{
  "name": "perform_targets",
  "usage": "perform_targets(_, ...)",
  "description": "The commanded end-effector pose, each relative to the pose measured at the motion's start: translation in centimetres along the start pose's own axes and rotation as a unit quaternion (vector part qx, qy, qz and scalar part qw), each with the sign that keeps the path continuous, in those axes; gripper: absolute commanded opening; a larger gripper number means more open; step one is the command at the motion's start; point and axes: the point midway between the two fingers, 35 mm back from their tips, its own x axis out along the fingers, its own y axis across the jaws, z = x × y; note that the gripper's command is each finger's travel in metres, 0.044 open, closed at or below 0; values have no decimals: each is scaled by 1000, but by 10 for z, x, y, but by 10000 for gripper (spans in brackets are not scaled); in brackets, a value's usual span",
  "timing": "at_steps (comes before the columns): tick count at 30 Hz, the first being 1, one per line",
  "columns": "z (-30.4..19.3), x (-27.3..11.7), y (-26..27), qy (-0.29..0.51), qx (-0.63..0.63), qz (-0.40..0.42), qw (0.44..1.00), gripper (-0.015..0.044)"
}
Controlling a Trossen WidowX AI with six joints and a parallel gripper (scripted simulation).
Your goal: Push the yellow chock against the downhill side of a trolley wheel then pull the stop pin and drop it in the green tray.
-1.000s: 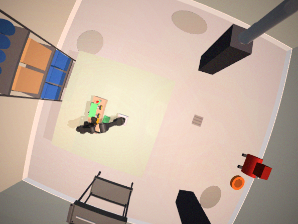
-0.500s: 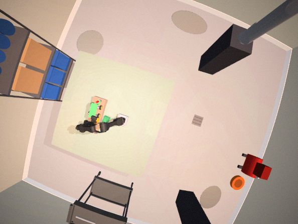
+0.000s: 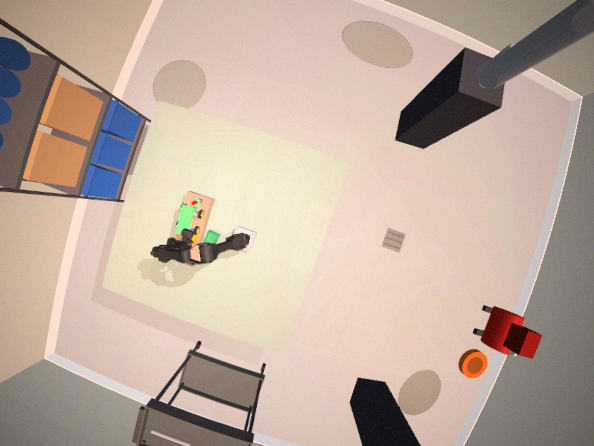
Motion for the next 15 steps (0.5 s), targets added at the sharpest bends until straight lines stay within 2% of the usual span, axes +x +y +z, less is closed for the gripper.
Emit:
perform_targets(1, 0, 0, 0, 0, 1, 0, 1000, 0)
perform_targets(3, 0, 0, 0, 0, 1, 0, 1000, 0)
perform_targets(10, 0, 0, 0, 0, 1, 0, 1000, 184)
perform_targets(15, 0, -10, 0, 1, 0, -2, 1000, 190)
